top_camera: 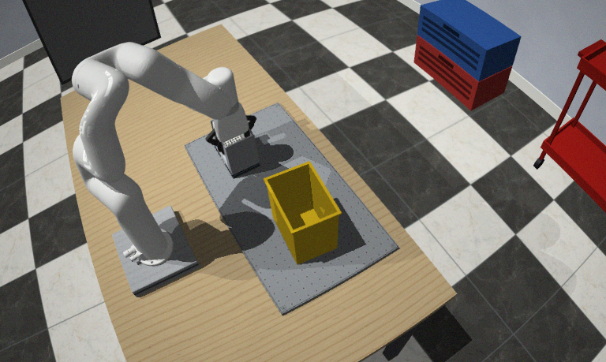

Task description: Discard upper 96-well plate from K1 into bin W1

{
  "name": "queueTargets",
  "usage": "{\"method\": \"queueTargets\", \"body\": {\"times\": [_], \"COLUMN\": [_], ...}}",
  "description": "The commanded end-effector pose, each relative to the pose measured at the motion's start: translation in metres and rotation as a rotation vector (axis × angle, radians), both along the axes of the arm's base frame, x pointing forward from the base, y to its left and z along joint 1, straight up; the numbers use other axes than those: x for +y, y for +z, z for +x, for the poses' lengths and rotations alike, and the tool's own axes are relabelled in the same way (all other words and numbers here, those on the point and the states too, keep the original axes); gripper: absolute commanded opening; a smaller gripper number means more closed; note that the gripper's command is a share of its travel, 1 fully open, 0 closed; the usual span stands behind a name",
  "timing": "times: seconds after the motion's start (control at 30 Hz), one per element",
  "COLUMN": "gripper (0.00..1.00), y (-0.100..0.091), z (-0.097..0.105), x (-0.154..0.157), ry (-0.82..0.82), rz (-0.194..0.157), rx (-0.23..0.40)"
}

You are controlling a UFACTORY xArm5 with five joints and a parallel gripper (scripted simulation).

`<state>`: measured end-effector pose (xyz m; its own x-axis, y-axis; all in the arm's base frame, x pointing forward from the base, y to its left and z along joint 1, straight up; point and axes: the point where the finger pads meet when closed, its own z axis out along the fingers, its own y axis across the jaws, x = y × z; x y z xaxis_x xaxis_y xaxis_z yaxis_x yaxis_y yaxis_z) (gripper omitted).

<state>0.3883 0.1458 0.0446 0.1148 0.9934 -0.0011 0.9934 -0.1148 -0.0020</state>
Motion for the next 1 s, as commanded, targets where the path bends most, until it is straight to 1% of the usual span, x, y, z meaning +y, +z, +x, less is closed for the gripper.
{"method": "queueTargets", "body": {"times": [0.0,0.23,0.97], "gripper": [0.0,0.0,0.0], "y": [0.003,0.003,0.036], "z": [0.001,0.001,0.001], "x": [0.0,0.0,0.001], "ry": [0.0,0.0,0.0], "rz": [0.001,0.001,0.001], "rx": [-0.003,-0.003,-0.003]}}
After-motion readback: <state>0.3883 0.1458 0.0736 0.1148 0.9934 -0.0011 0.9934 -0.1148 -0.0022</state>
